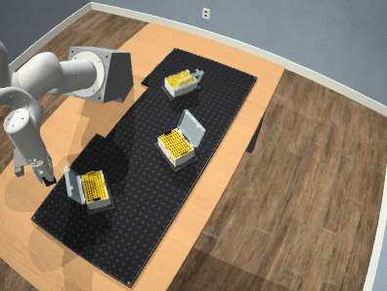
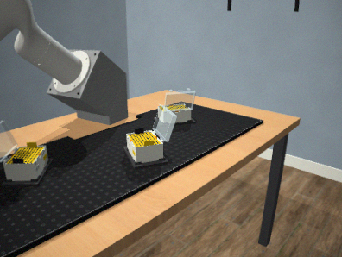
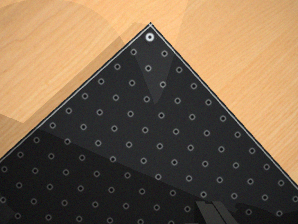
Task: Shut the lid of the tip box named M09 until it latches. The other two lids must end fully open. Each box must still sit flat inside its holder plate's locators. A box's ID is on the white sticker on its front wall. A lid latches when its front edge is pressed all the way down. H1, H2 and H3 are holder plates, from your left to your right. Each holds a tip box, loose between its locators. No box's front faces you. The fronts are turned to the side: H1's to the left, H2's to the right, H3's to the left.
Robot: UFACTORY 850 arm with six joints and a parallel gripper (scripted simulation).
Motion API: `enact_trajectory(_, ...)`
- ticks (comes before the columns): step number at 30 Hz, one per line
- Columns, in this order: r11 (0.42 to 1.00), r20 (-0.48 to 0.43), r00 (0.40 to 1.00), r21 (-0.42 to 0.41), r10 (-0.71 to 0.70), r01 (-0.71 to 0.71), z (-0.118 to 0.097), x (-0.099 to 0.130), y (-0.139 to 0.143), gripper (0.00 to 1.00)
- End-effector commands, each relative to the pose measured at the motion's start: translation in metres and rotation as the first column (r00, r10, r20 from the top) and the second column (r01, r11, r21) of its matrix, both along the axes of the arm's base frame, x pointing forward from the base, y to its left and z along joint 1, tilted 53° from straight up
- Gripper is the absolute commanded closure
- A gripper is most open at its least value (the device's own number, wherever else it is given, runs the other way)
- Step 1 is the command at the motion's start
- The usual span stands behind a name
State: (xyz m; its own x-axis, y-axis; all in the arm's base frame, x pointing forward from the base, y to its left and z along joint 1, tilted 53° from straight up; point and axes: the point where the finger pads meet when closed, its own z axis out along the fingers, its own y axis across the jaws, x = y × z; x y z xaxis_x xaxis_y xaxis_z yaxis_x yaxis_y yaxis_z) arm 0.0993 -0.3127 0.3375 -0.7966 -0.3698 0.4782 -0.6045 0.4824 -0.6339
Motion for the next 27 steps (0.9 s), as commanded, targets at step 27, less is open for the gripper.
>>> enact_trajectory(27, 1.000, 0.001, 1.000, -0.005, -0.001, 0.001, -0.019, 0.001, -0.026, 1.00)
